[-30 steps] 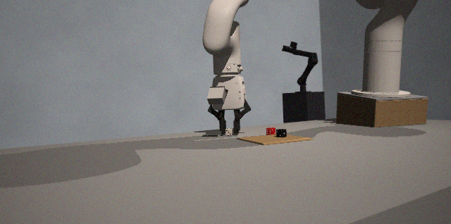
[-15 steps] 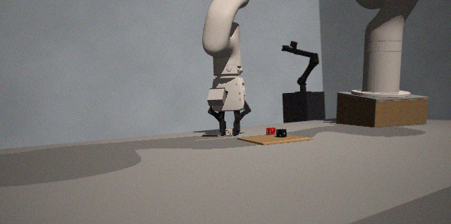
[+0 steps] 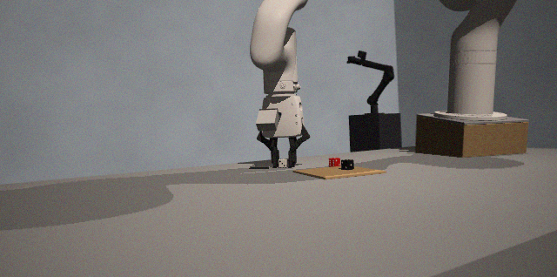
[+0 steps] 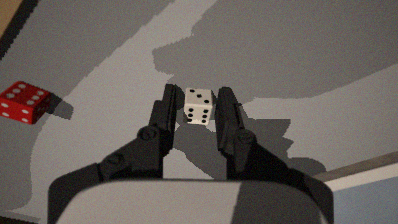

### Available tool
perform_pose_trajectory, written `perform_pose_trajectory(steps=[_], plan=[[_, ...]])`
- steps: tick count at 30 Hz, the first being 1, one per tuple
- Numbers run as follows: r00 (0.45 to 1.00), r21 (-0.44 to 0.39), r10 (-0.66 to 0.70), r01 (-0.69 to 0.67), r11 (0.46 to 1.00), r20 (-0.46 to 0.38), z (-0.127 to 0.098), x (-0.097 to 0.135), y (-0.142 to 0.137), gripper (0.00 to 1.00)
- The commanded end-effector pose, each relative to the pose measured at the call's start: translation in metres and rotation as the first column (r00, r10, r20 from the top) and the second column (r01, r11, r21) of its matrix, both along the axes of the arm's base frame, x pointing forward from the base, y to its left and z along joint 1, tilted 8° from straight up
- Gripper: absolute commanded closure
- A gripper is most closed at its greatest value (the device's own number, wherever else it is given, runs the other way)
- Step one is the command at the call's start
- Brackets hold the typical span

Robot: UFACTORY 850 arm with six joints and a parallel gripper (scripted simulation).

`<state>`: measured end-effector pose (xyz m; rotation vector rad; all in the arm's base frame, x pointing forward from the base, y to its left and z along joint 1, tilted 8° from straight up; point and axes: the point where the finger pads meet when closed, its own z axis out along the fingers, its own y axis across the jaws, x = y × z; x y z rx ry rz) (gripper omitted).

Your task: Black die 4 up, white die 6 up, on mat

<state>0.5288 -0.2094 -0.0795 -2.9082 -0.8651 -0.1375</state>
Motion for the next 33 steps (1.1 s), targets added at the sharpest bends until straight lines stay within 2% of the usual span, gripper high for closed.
perform_pose_trajectory(steps=[1, 12, 13, 33], plan=[[1.0, -0.001, 0.0, 0.0, 1.0, 0.002, 0.0008, 0.0009, -0.0005, 0.64], [1.0, -0.001, 0.0, 0.0, 1.0, 0.002, 0.0008, 0.0009, -0.0005, 0.64], [1.0, -0.001, 0.0, 0.0, 1.0, 0.002, 0.0008, 0.0009, -0.0005, 0.85], [1.0, -0.001, 0.0, 0.0, 1.0, 0.002, 0.0008, 0.0009, -0.0005, 0.85]])
